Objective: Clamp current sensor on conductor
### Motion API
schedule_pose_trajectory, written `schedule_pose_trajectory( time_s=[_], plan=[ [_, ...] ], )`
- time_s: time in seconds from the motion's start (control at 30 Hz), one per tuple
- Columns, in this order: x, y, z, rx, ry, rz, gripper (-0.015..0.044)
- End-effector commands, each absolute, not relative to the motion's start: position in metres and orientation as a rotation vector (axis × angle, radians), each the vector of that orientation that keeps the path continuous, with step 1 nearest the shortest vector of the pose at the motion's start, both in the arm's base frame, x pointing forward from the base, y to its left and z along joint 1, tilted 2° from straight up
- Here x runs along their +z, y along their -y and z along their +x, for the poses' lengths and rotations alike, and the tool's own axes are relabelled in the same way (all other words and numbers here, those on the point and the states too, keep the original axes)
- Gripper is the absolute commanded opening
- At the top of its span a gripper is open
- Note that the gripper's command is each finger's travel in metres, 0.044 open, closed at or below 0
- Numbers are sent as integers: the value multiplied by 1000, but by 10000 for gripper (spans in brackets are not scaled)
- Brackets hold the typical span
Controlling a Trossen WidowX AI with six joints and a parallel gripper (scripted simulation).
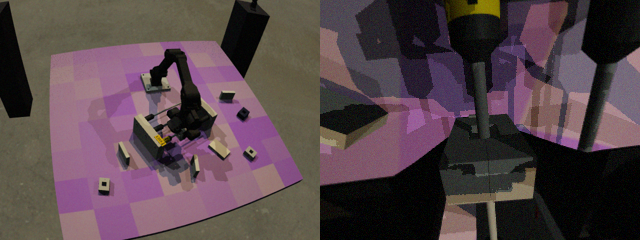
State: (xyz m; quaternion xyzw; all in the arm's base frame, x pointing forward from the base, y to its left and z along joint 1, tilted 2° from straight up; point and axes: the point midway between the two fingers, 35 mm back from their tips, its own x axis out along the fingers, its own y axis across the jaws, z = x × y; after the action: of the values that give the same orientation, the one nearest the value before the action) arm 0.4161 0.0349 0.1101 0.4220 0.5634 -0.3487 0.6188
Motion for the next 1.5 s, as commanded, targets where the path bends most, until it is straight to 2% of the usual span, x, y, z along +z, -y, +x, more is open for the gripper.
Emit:
schedule_pose_trajectory(
  time_s=[0.0, 0.17, 0.47, 0.7, 1.47],
  plan=[
    [110, -35, 416, -802, -1296, 971, 316],
    [110, -35, 416, -802, -1296, 971, 440],
    [113, -35, 415, -797, -1293, 974, 440],
    [202, -26, 384, -637, -1185, 1059, 440],
    [204, -25, 383, -632, -1181, 1061, 440]
  ],
)
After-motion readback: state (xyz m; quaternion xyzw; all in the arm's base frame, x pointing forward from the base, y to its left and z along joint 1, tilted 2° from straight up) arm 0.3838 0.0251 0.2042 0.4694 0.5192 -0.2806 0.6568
